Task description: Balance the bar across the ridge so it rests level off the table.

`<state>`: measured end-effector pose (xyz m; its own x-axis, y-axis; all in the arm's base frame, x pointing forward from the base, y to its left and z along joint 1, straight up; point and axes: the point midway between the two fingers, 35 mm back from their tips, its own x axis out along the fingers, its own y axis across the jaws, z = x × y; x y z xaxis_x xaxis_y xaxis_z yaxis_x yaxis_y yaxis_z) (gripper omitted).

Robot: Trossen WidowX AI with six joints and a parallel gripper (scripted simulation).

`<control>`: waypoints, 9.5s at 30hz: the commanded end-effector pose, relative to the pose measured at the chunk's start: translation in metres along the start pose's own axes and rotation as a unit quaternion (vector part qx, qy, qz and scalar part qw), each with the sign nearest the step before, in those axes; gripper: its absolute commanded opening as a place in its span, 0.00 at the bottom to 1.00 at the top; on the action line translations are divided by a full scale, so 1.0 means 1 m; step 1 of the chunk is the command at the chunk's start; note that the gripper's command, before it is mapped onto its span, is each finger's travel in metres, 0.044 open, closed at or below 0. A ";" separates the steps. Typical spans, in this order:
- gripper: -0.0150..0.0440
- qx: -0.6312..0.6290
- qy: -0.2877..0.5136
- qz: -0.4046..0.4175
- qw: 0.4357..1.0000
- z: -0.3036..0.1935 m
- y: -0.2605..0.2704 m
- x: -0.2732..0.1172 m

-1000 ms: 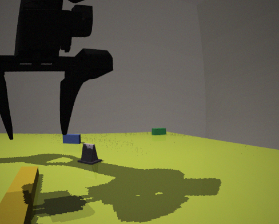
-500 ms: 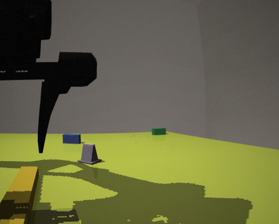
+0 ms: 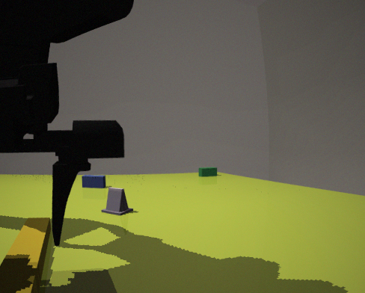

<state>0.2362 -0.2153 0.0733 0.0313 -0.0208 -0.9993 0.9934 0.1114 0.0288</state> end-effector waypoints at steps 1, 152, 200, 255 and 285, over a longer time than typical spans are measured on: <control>0.79 0.003 0.002 -0.006 1.000 -0.001 -0.002 0.008; 0.25 0.399 0.009 -0.005 0.917 -0.206 0.116 -0.071; 0.25 0.401 0.009 -0.005 0.916 -0.210 0.115 -0.028; 0.25 0.401 0.010 -0.005 0.916 -0.210 0.115 -0.024; 0.25 0.401 0.010 -0.005 0.916 -0.210 0.115 -0.021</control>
<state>0.3264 0.0068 0.0938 0.0270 0.0022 -0.9996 0.7588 -0.6510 0.0191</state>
